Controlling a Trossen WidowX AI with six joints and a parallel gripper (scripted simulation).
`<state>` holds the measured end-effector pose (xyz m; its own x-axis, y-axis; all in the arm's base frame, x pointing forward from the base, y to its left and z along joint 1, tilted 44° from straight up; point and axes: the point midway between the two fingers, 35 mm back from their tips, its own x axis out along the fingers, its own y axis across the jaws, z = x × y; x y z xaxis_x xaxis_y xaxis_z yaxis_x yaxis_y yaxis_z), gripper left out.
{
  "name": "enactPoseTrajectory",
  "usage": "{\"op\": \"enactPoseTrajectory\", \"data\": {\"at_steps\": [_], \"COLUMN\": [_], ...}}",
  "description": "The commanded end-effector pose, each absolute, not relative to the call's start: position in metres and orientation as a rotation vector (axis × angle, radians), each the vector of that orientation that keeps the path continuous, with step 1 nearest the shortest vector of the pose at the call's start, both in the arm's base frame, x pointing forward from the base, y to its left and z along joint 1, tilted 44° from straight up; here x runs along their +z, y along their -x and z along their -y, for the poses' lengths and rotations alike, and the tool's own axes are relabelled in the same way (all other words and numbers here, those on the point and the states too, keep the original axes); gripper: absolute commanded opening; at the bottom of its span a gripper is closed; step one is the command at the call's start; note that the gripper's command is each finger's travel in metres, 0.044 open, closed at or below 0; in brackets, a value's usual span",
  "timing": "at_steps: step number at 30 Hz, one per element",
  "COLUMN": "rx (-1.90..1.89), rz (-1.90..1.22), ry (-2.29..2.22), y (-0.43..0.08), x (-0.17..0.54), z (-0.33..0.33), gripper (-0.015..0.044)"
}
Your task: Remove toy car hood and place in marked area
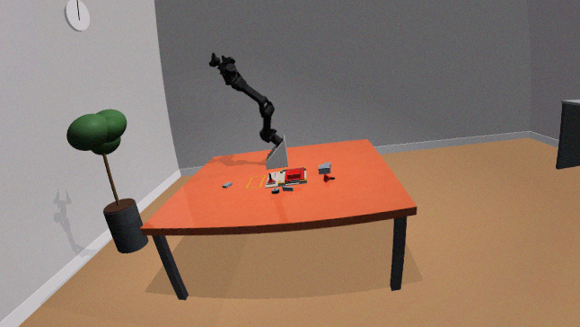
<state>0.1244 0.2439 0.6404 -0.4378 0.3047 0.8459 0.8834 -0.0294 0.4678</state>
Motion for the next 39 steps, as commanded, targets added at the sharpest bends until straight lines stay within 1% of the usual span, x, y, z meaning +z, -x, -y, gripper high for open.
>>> {"op": "enactPoseTrajectory", "data": {"at_steps": [1,10,17,21,28,39], "rx": [-1.491,-1.595,-1.618,-1.634,-1.649,-1.591], "rz": [1.745,1.731,1.665,1.627,1.484,1.311], "ry": [1.239,0.928,0.67,0.566,0.336,0.03], "y": [-0.122,-0.033,0.019,0.038,0.067,0.07], "x": [0.641,0.665,0.673,0.675,0.673,0.654], "z": [-0.243,-0.193,-0.138,-0.109,-0.028,0.079], "gripper": [0.044,0.044,0.044,0.044,0.044,0.044]}}
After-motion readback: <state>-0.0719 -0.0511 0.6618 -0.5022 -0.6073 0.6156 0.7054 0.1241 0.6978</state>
